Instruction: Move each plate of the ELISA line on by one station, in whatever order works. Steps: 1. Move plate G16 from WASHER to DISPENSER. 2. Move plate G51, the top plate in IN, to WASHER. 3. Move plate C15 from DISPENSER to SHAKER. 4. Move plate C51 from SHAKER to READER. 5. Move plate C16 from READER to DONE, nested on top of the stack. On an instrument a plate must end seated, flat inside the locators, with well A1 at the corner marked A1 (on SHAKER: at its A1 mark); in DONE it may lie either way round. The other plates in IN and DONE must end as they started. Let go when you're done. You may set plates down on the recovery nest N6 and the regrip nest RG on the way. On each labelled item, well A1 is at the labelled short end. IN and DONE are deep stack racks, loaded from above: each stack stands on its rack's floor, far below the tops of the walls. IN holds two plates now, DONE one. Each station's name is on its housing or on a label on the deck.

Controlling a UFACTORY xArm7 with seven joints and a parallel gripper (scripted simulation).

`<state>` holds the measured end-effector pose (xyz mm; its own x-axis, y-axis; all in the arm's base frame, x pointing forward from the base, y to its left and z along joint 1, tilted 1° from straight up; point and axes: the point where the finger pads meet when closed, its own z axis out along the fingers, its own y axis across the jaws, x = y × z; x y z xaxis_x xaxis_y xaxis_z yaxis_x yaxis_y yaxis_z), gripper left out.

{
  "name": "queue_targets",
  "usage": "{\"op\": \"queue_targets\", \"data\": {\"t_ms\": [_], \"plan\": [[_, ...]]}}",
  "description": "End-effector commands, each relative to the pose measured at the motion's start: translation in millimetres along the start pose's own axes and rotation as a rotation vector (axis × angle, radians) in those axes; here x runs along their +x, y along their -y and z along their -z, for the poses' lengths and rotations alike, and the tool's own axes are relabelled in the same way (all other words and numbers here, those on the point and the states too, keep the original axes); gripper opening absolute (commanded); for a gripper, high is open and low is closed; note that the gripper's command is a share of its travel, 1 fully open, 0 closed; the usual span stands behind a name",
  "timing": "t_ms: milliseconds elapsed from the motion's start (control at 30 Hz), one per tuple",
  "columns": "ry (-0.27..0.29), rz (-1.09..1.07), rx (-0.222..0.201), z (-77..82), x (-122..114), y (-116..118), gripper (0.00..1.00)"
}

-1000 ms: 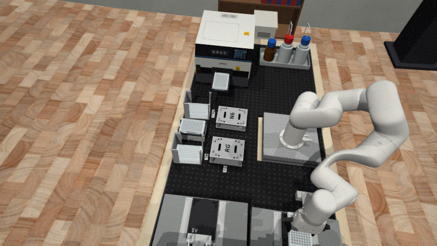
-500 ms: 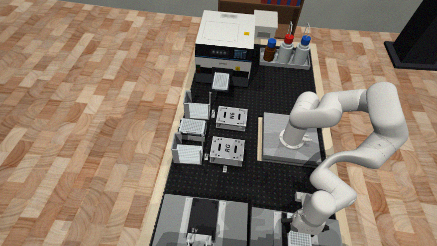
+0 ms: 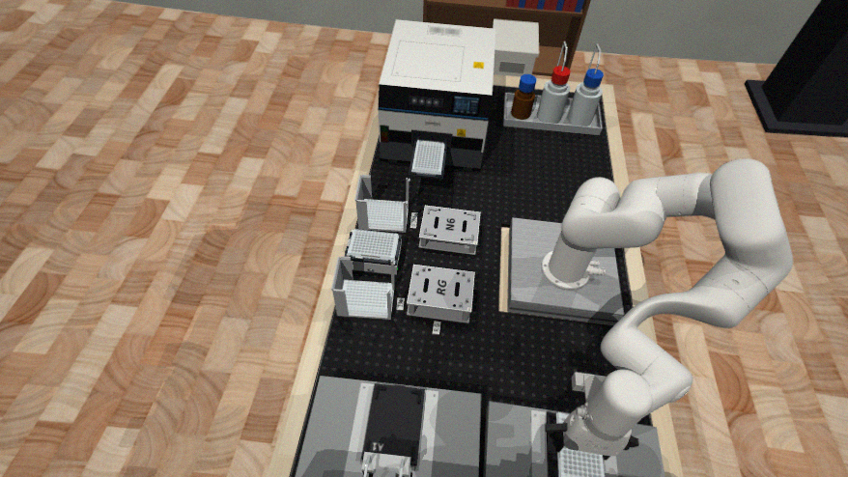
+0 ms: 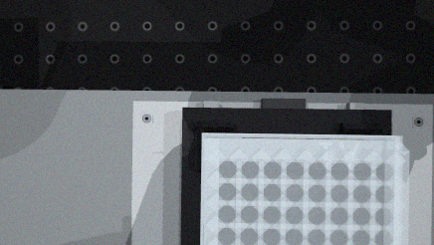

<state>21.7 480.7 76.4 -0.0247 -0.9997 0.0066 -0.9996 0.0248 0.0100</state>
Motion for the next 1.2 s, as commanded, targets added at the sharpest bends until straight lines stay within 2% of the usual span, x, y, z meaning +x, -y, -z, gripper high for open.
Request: {"op": "queue_targets", "data": {"t_ms": [0,300,1167], "plan": [[0.004,0.000,0.000,-3.1,-1.3,0.5,0.00],[0.004,0.000,0.000,-14.7,-1.3,0.5,0.00],[0.004,0.000,0.000,-14.5,-1.3,0.5,0.00]]}}
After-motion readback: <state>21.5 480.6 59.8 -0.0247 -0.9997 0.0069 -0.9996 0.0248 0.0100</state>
